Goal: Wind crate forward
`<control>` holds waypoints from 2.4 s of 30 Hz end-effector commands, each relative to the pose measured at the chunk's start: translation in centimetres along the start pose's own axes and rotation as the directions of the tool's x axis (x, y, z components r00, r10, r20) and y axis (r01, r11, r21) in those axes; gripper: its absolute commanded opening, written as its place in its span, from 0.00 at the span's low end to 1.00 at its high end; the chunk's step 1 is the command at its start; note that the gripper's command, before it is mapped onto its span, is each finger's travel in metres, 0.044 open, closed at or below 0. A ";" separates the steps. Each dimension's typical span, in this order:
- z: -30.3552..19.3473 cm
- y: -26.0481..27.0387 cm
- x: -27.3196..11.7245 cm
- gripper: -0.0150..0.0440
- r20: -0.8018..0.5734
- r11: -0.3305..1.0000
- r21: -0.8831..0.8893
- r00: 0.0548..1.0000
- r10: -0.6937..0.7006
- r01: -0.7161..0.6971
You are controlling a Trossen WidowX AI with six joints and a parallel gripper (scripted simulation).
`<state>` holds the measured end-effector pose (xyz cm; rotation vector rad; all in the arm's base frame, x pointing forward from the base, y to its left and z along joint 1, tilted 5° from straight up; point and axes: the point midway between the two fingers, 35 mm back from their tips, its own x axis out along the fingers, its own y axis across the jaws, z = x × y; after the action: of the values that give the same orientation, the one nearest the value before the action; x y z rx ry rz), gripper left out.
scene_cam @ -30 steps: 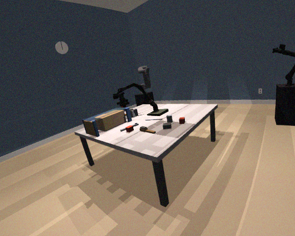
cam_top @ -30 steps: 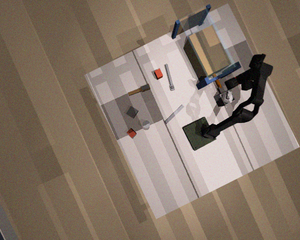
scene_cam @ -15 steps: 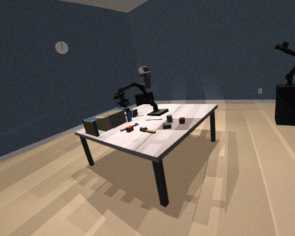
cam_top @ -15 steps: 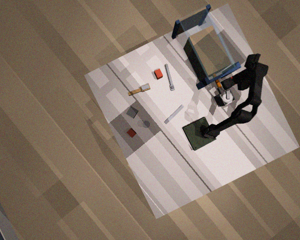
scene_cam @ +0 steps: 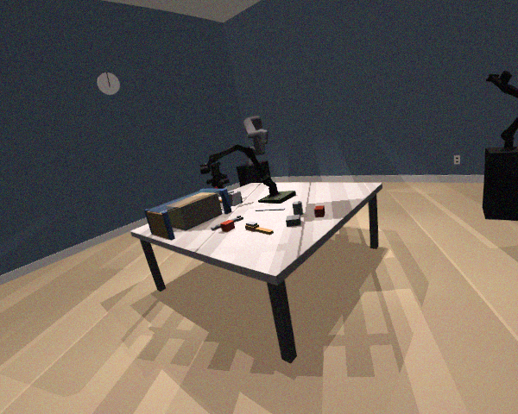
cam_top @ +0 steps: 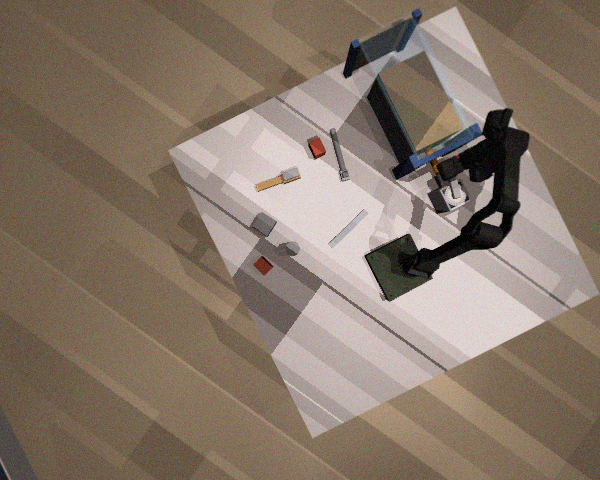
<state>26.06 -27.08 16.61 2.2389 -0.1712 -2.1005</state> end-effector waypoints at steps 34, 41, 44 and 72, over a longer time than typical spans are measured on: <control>0.6 -5.9 -0.1 0.25 0.000 0.999 -0.011 0.999 -0.037 0.037; 1.0 -6.7 -0.1 0.25 0.001 0.999 -0.011 0.999 -0.038 0.038; 1.2 -7.0 -0.2 0.25 0.001 0.999 -0.011 0.999 -0.038 0.038; 3.5 -9.7 -0.2 0.25 0.003 0.999 -0.011 0.999 -0.040 0.040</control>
<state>23.84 -18.21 15.55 2.2590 -0.1248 -2.0880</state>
